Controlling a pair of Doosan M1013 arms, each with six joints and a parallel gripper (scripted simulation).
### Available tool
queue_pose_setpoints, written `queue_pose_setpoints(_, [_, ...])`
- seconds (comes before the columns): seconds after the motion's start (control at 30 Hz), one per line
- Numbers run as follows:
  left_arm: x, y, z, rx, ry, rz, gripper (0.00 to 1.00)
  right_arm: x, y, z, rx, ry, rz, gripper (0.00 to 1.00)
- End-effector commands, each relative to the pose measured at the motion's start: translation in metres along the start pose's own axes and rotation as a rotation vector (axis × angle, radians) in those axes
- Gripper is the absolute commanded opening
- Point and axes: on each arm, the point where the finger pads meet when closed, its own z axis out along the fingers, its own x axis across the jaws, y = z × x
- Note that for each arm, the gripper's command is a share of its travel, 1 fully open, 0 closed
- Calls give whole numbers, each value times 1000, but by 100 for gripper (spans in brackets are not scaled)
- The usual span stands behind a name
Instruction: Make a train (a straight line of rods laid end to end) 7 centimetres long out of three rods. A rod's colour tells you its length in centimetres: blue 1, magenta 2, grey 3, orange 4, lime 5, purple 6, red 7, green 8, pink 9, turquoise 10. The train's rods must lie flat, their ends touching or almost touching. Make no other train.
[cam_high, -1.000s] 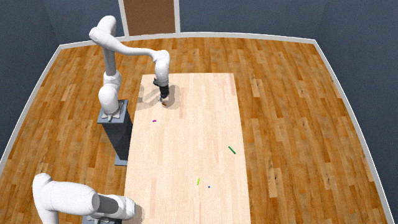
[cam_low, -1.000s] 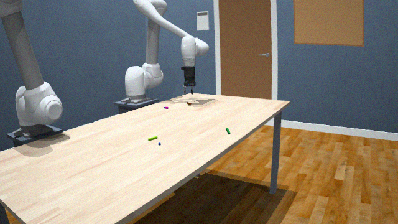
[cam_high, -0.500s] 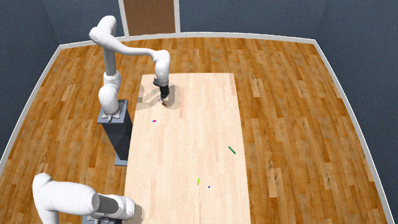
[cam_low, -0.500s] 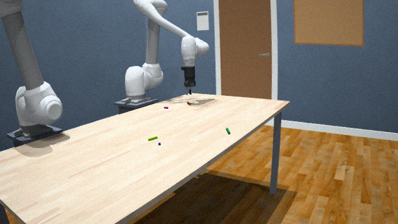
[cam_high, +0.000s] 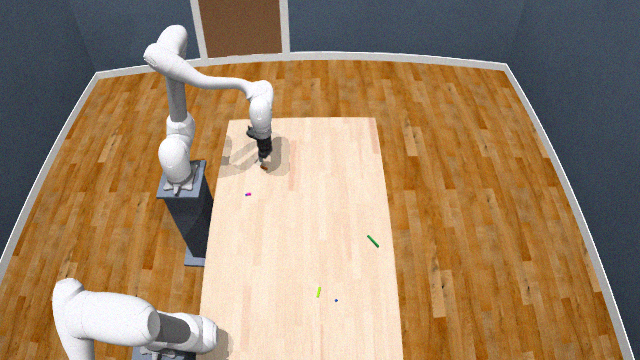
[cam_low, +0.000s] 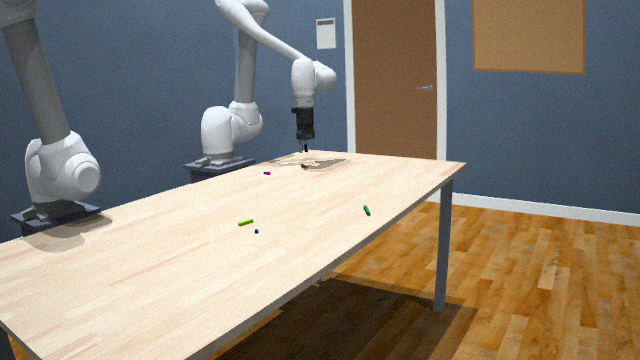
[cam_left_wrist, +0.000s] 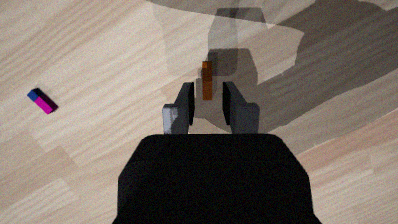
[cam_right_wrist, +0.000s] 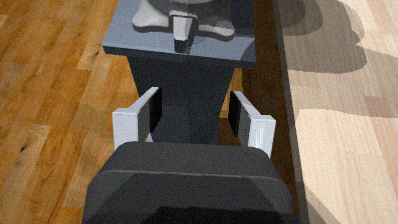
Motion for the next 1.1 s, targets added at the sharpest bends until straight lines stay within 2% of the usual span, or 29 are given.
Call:
queue_pose_setpoints(0.0, [0,0,2,-1,1,0,54,0,0,0,-1,0,0,100])
queue_pose_setpoints(1.07, [0,0,41,-1,1,0,54,0,0,0,-1,0,0,100])
